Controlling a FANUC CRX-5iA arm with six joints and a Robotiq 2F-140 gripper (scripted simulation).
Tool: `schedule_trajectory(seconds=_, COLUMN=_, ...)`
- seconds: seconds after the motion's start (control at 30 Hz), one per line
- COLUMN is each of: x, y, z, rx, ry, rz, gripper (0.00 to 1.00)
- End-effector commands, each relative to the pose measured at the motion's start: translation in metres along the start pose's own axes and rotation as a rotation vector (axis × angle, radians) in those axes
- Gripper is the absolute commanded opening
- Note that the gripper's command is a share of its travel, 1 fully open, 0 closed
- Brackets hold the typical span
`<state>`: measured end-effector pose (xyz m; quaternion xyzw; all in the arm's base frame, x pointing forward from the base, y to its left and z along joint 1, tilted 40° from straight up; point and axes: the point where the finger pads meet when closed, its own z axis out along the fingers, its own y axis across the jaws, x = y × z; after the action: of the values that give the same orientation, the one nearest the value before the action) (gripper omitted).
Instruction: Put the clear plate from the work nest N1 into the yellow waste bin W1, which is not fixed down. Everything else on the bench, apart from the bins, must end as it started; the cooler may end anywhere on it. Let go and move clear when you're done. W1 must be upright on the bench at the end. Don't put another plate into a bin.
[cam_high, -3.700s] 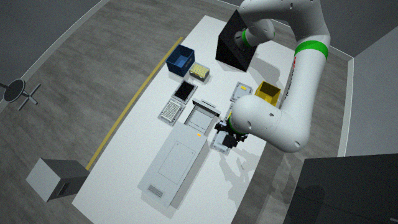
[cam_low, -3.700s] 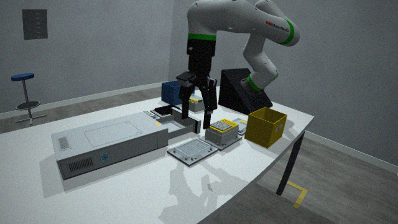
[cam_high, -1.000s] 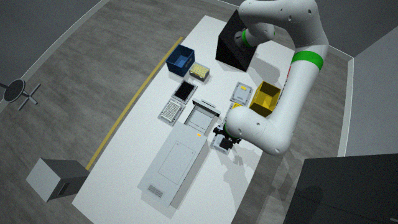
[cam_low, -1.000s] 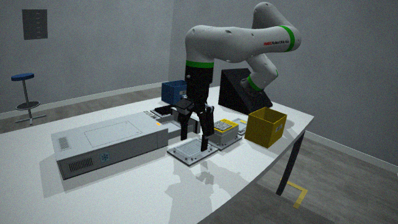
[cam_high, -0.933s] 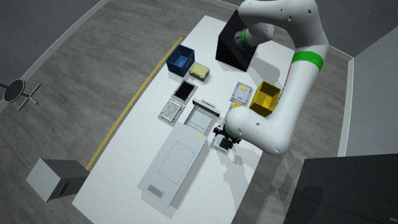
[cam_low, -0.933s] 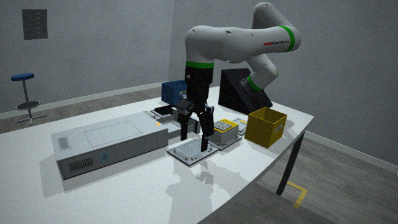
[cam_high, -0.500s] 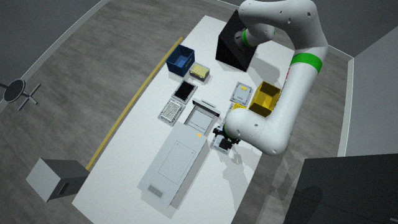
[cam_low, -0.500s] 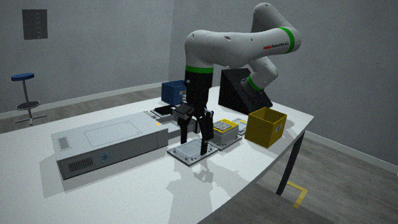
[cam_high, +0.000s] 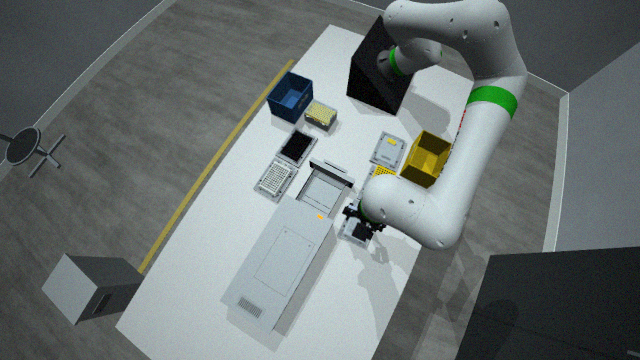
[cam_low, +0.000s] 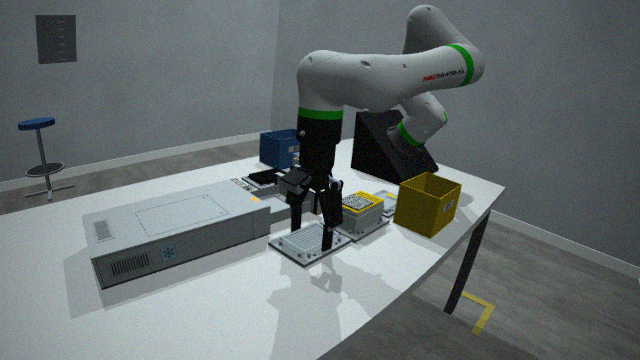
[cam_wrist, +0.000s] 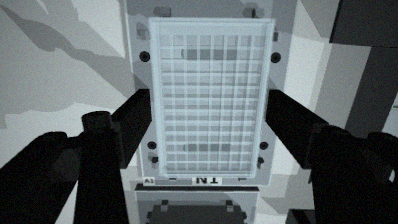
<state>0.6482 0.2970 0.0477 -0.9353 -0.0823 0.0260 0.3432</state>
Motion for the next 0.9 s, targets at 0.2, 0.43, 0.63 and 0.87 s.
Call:
schedule_trajectory(seconds=0.2, x=0.0006, y=0.0001, z=-0.0019, rx=0.000, ry=0.002, rz=0.000, gripper=0.65)
schedule_trajectory(seconds=0.43, x=0.0006, y=0.0001, z=-0.0024, rx=0.000, ry=0.002, rz=0.000, gripper=0.62)
schedule_trajectory(seconds=0.63, x=0.0006, y=0.0001, z=-0.0026, rx=0.000, ry=0.002, rz=0.000, gripper=0.60)
schedule_trajectory(seconds=0.87, x=0.0006, y=0.0001, z=-0.0031, rx=0.000, ry=0.002, rz=0.000, gripper=0.10)
